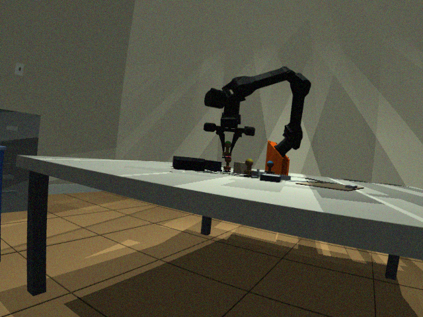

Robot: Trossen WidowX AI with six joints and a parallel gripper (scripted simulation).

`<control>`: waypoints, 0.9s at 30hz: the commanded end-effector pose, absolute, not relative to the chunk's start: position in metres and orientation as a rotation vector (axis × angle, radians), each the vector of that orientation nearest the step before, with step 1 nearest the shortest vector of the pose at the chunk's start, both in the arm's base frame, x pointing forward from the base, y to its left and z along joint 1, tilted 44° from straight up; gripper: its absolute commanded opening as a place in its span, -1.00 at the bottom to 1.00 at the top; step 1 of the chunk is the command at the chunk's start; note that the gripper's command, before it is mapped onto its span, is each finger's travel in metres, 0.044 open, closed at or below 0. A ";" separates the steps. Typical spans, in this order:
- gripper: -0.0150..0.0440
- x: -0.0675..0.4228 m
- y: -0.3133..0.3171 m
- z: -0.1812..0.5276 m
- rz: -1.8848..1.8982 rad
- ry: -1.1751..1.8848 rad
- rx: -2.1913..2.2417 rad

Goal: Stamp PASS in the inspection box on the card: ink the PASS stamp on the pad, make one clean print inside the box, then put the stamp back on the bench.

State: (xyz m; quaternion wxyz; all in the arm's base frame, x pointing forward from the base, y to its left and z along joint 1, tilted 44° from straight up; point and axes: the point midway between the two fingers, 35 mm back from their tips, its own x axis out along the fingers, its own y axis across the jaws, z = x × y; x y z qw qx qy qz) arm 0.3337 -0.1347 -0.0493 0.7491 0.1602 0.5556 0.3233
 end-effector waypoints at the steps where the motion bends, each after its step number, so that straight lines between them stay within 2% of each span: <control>1: -0.49 0.334 -0.131 -0.052 0.706 1.216 0.358; 27: -0.49 0.337 -0.120 -0.065 0.704 1.215 0.359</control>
